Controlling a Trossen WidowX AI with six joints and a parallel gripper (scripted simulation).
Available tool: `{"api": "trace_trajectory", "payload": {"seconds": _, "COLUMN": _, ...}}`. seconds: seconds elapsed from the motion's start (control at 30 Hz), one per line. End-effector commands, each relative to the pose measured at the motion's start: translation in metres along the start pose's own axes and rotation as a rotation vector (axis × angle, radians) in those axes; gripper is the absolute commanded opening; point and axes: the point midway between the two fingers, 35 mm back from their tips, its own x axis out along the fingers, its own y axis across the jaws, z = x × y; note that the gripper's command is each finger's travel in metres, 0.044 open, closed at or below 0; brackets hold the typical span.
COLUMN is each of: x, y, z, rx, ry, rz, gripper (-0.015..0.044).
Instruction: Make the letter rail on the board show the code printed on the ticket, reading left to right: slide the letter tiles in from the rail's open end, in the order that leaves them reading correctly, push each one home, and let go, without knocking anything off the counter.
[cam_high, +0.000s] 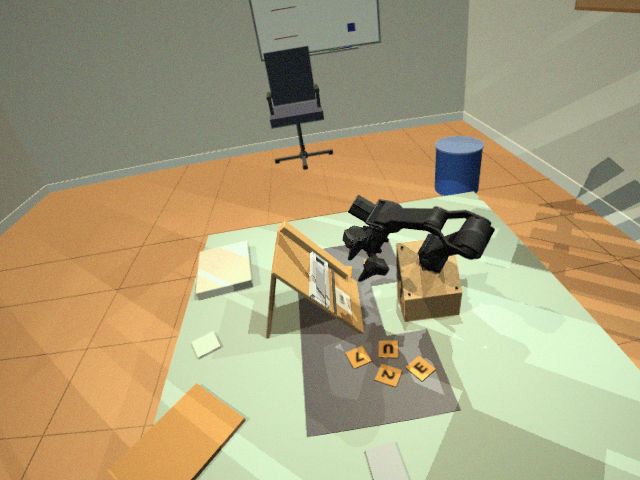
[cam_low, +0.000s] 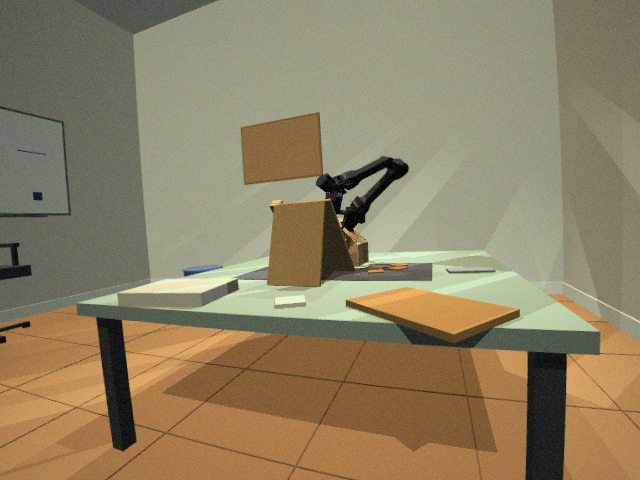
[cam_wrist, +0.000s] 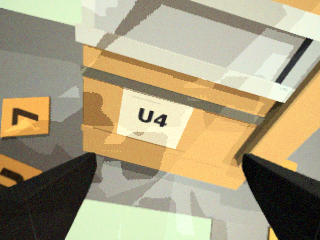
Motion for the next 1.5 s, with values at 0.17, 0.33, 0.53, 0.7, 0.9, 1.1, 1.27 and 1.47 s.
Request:
{"api": "trace_trajectory", "payload": {"seconds": 0.17, "x": -0.039, "y": -0.033, "z": 0.027, "rx": -0.611, "ry": -0.045, "rz": 0.129, "gripper": 0.0440}}
{"api": "trace_trajectory", "payload": {"seconds": 0.33, "x": -0.053, "y": -0.043, "z": 0.035, "rx": -0.723, "ry": -0.095, "rz": 0.156, "gripper": 0.0440}}
{"api": "trace_trajectory", "payload": {"seconds": 0.53, "x": -0.067, "y": -0.053, "z": 0.042, "rx": -0.900, "ry": -0.160, "rz": 0.165, "gripper": 0.0440}}
{"api": "trace_trajectory", "payload": {"seconds": 0.7, "x": -0.081, "y": -0.063, "z": 0.048, "rx": -1.038, "ry": -0.226, "rz": 0.160, "gripper": 0.0440}}
{"api": "trace_trajectory", "payload": {"seconds": 0.9, "x": -0.095, "y": -0.073, "z": 0.053, "rx": -1.231, "ry": -0.301, "rz": 0.132, "gripper": 0.0440}}
{"api": "trace_trajectory", "payload": {"seconds": 1.1, "x": -0.098, "y": -0.075, "z": 0.054, "rx": -1.297, "ry": -0.321, "rz": 0.120, "gripper": 0.0440}}
{"api": "trace_trajectory", "payload": {"seconds": 1.27, "x": -0.098, "y": -0.075, "z": 0.054, "rx": -1.297, "ry": -0.321, "rz": 0.120, "gripper": 0.0440}}
{"api": "trace_trajectory", "payload": {"seconds": 1.47, "x": -0.098, "y": -0.075, "z": 0.054, "rx": -1.297, "ry": -0.321, "rz": 0.120, "gripper": 0.0440}}
